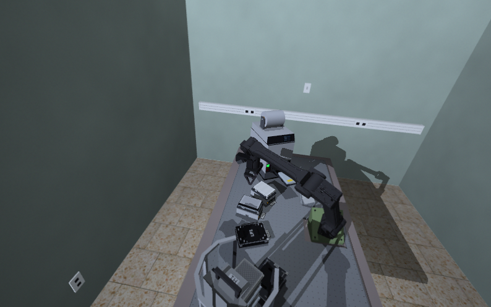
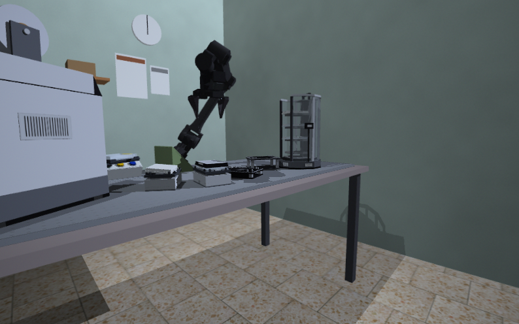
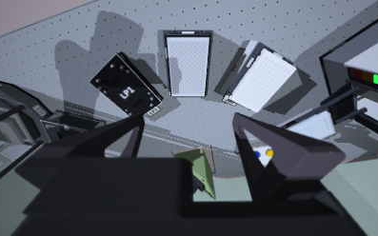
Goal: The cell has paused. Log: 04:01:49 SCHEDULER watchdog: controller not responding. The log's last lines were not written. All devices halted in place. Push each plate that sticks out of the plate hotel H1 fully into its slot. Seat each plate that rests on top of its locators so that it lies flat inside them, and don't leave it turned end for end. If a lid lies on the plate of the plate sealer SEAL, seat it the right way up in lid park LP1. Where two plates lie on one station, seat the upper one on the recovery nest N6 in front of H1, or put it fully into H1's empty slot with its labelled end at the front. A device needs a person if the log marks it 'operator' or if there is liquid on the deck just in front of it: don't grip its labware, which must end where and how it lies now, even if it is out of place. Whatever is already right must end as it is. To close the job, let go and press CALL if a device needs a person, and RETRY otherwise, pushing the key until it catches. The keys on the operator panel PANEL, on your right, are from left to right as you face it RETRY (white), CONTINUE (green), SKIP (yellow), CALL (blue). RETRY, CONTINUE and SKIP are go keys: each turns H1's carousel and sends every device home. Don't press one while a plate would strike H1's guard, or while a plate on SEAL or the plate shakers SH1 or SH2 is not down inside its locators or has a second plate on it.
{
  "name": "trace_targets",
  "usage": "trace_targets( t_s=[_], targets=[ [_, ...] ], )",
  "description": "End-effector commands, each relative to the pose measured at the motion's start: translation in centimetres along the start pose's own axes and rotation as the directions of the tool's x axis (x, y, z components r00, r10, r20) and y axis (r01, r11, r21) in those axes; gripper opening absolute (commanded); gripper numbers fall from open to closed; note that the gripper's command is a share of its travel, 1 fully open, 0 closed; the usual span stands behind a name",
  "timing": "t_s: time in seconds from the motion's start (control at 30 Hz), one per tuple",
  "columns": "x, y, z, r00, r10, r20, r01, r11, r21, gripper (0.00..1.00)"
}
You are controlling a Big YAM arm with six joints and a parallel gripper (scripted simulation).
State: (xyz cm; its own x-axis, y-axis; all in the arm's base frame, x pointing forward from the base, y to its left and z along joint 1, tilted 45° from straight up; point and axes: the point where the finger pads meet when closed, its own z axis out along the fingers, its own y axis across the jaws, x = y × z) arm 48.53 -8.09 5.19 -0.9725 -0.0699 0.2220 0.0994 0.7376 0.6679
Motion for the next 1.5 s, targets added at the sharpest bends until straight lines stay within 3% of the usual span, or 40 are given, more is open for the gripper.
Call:
trace_targets(
  t_s=[0.0,1.1,1.13,1.47],
  targets=[
    [-1.8,0.8,-1.3,0.999,-0.021,0.028,0.020,1.000,0.021,1.00],
    [-1.8,0.8,-1.3,0.999,-0.021,0.028,0.020,1.000,0.021,1.00],
    [-0.7,0.4,1.0,1.000,-0.005,0.000,0.005,1.000,0.005,1.00],
    [-0.6,1.1,4.4,1.000,-0.015,0.012,0.014,1.000,0.011,1.00]
  ],
)
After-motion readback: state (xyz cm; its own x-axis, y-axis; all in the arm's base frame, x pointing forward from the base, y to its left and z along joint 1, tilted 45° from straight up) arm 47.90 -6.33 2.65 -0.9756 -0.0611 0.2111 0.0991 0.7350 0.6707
